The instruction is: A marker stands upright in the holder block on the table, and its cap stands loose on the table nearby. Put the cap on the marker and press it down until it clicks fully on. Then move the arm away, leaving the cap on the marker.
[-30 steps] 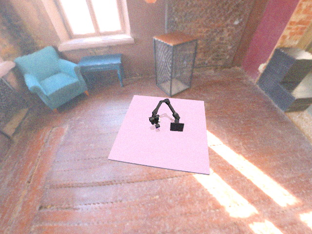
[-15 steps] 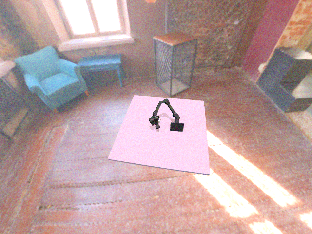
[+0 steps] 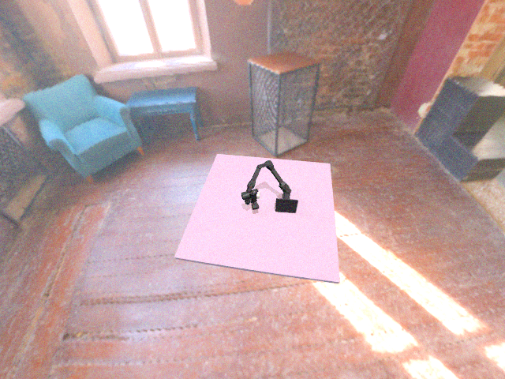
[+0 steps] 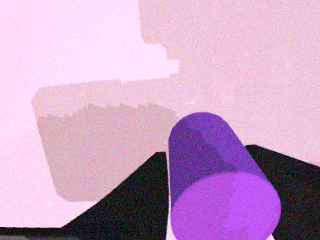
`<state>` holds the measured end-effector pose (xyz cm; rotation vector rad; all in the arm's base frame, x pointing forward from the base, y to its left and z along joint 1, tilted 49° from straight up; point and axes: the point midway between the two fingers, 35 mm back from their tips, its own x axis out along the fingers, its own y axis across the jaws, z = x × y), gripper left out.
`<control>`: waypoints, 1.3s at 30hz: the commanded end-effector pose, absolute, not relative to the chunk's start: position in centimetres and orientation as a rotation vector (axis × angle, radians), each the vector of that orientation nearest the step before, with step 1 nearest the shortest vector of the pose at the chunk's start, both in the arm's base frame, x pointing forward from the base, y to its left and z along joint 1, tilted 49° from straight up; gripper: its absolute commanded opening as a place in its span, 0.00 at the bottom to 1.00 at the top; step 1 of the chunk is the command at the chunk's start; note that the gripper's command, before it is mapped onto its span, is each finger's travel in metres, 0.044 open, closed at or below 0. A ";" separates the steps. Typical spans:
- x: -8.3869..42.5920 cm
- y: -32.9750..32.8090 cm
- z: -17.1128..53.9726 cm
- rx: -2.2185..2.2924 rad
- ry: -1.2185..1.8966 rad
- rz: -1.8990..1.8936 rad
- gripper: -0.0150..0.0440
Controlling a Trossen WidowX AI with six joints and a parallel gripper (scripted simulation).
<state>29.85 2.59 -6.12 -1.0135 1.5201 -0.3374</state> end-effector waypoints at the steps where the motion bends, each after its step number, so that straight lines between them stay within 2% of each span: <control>1: 29.9 2.5 -6.2 -1.018 1.518 -0.337 0.43; 6: 29.9 2.5 -6.2 -1.018 1.518 -0.337 0.37; 9: 29.9 2.9 -5.9 -1.018 1.518 -0.336 0.25; 27: 29.3 7.0 -2.3 -1.016 1.519 -0.334 0.25; 39: 29.6 6.4 0.7 -1.016 1.519 -0.334 0.25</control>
